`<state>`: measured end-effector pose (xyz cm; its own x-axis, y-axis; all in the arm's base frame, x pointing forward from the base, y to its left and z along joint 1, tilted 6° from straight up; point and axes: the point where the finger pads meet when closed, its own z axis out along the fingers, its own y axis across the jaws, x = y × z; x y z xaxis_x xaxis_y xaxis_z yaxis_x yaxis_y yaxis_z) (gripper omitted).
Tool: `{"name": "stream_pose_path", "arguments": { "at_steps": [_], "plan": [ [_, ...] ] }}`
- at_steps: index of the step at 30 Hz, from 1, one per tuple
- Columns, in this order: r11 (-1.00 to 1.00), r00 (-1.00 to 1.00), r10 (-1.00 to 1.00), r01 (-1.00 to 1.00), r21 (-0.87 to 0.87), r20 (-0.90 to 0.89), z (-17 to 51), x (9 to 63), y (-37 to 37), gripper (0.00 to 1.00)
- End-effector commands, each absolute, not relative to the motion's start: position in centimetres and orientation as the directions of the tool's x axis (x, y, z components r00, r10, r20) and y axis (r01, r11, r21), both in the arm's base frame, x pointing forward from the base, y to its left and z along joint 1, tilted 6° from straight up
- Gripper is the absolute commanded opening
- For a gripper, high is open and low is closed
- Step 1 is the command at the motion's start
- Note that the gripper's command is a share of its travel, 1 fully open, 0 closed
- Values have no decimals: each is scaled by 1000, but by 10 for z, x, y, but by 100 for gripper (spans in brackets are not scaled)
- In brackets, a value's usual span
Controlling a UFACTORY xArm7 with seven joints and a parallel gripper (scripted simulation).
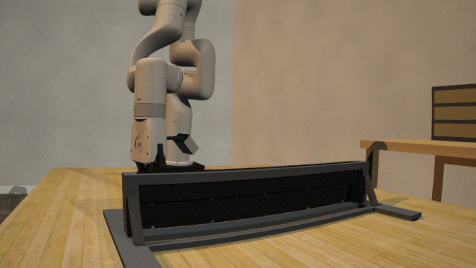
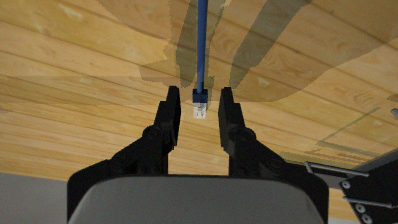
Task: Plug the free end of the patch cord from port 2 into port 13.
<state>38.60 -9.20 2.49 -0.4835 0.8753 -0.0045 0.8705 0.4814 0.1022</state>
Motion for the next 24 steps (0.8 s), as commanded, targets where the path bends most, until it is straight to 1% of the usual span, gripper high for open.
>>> {"name": "stream_pose_path", "arguments": {
  "at_steps": [1,24],
  "plan": [
    [481,-483,875,870,104,-7,26,387,-93,38],
    [481,-483,875,870,104,-7,22,388,-92,38]
  ]
}}
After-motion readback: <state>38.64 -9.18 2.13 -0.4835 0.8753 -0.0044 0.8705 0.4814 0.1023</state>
